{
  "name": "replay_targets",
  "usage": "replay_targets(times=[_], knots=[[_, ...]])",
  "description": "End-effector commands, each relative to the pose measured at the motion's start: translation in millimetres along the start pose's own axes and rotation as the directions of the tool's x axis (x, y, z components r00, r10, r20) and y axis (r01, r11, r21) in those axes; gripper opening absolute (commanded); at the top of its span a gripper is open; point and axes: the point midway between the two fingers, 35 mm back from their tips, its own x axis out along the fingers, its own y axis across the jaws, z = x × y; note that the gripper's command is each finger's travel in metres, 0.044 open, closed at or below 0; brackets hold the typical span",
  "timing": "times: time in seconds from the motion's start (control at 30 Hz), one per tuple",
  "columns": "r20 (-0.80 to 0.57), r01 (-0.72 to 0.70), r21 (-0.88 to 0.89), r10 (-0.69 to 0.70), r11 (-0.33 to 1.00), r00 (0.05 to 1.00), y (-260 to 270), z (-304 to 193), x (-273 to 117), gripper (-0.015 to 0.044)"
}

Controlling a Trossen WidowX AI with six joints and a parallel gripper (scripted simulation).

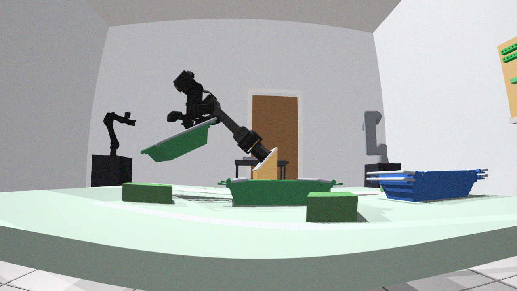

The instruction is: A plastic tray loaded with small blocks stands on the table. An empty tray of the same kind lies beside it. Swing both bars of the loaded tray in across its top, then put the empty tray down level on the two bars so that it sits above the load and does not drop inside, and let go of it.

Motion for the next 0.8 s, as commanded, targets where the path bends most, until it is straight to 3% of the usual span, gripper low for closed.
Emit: replay_targets(times=[0.0, 0.77], knots=[[0.021, 0.009, -0.059, -0.008, 0.998, 1.000, -3, 18, -3, 0.0000], [0.031, -0.004, -0.380, 0.017, 0.925, 0.999, 19, 107, -1, 0.0000]])
